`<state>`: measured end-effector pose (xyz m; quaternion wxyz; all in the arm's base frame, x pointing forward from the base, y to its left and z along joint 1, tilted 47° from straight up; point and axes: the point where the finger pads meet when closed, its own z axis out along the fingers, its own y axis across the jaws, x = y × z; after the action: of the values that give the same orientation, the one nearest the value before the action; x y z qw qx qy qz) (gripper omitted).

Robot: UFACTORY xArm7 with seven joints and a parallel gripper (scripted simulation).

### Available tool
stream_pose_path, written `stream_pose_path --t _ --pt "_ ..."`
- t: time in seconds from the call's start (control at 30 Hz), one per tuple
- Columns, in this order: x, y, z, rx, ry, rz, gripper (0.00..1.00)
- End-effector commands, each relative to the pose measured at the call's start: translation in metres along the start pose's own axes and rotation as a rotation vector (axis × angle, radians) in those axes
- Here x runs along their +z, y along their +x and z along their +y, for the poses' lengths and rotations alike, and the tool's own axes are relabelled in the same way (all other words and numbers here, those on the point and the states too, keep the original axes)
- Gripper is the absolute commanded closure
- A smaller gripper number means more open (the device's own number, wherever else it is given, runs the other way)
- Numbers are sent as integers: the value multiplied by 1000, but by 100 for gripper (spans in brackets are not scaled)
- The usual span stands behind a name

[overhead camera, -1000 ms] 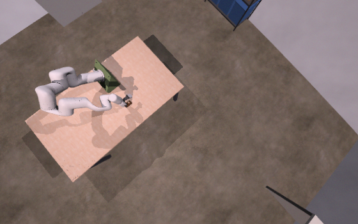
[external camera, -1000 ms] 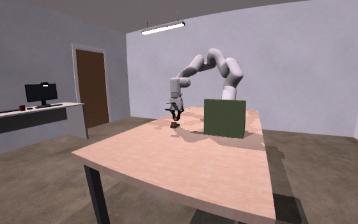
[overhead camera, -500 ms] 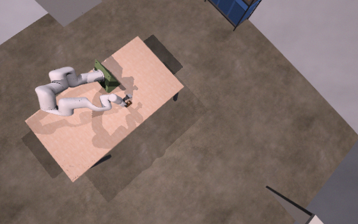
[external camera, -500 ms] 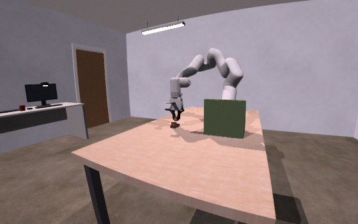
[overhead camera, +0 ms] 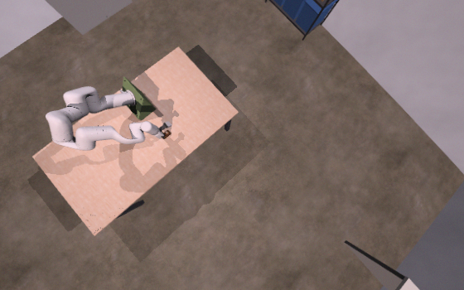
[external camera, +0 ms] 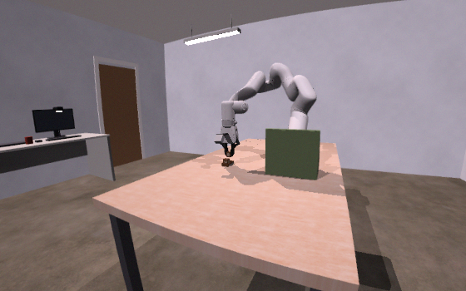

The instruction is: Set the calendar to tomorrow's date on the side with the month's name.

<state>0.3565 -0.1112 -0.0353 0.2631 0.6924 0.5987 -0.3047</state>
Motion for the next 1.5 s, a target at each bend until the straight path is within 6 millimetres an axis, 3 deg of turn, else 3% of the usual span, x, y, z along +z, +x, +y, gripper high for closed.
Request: stream_pose_path --t 0.0,1.47 --pt "-2 2 2 -1 -4 2 73" --pt "3 3 3 -1 -4 2 73"
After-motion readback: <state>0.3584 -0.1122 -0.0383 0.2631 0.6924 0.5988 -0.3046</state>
